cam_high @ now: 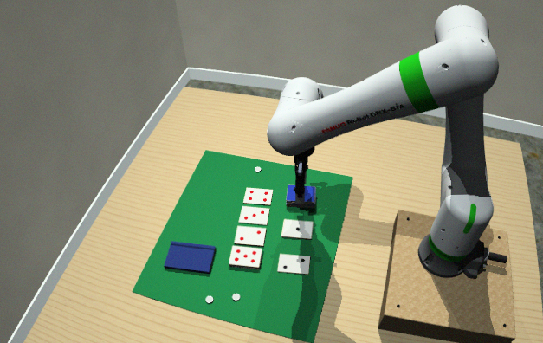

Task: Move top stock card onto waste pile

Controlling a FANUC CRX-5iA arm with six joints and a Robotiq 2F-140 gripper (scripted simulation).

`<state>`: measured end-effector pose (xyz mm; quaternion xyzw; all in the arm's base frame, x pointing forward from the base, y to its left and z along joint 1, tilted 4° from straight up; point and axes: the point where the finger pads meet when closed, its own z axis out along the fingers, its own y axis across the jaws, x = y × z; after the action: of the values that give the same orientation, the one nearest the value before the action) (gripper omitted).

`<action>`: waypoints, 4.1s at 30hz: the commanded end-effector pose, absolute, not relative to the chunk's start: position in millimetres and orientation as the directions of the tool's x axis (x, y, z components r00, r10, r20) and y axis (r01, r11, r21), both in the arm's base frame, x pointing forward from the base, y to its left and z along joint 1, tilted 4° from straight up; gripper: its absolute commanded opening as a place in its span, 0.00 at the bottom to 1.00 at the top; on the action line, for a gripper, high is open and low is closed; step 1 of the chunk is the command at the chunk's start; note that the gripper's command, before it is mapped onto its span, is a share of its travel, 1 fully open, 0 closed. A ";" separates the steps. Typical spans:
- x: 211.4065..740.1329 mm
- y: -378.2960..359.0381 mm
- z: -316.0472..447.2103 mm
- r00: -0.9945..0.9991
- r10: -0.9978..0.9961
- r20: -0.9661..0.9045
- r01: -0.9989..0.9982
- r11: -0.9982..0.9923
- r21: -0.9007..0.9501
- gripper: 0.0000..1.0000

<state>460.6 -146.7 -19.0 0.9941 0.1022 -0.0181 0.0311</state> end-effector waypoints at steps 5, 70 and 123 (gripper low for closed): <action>460.8 -146.8 -19.3 0.978 0.202 -0.042 0.204 -0.977 0.058 0.50; 460.7 -147.0 -22.3 0.978 0.202 -0.042 0.204 -0.977 0.058 0.43; 460.0 -135.4 17.1 0.979 0.200 -0.042 0.202 -0.978 0.059 0.43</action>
<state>460.9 -140.7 17.3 0.9941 0.1019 -0.0181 0.0311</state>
